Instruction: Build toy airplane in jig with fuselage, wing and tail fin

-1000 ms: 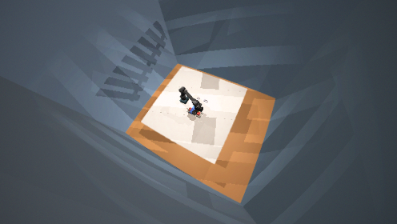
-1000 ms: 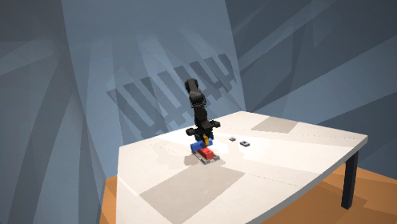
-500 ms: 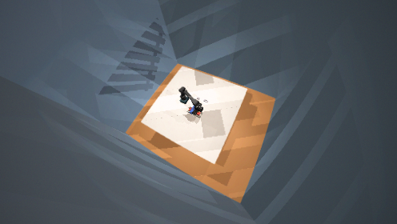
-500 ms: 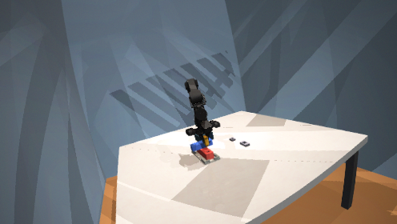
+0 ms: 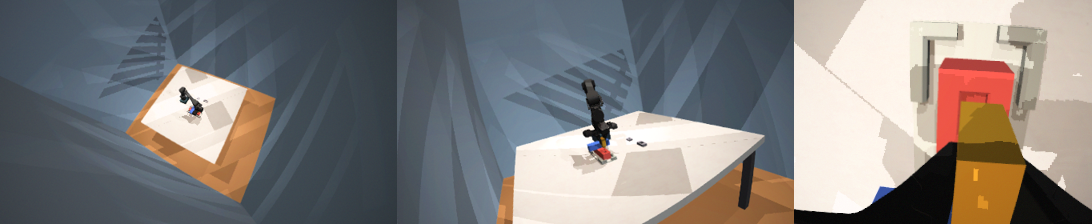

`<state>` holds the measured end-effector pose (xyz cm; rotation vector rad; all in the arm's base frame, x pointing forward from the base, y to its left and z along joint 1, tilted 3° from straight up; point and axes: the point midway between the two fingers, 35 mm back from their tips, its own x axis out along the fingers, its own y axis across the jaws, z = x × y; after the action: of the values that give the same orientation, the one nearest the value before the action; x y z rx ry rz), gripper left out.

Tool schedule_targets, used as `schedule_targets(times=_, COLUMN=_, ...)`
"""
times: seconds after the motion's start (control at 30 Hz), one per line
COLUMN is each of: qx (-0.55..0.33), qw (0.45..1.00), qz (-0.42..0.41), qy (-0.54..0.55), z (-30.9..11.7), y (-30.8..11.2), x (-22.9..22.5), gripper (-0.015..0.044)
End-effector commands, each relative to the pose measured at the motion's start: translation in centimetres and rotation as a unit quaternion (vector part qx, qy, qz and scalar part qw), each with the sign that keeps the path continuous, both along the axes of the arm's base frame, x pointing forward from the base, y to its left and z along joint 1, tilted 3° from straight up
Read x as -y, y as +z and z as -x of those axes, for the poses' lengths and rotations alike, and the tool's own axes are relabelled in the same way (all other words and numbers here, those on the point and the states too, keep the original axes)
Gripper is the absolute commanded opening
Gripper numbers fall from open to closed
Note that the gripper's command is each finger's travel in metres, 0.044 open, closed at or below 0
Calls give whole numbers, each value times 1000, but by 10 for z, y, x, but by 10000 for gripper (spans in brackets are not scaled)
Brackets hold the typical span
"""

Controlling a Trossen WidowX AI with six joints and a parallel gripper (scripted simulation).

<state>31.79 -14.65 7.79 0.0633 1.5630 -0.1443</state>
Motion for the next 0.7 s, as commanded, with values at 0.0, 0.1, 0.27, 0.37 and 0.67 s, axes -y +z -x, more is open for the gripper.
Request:
schedule_targets(times=0.0, qx=-4, qw=1000, qz=0, qy=3, z=2, y=-9, x=0, gripper=65)
schedule_targets(times=0.1, qx=-4, qw=1000, qz=0, qy=3, z=2, y=-14, x=1, gripper=65)
schedule_targets(times=0.27, qx=-4, qw=1000, qz=0, qy=3, z=2, y=-22, x=1, gripper=65)
schedule_targets(times=0.37, qx=-4, qw=1000, qz=0, qy=3, z=2, y=-26, x=1, gripper=65)
schedule_targets(times=0.67, qx=-4, qw=1000, qz=0, qy=3, z=2, y=-32, x=1, gripper=65)
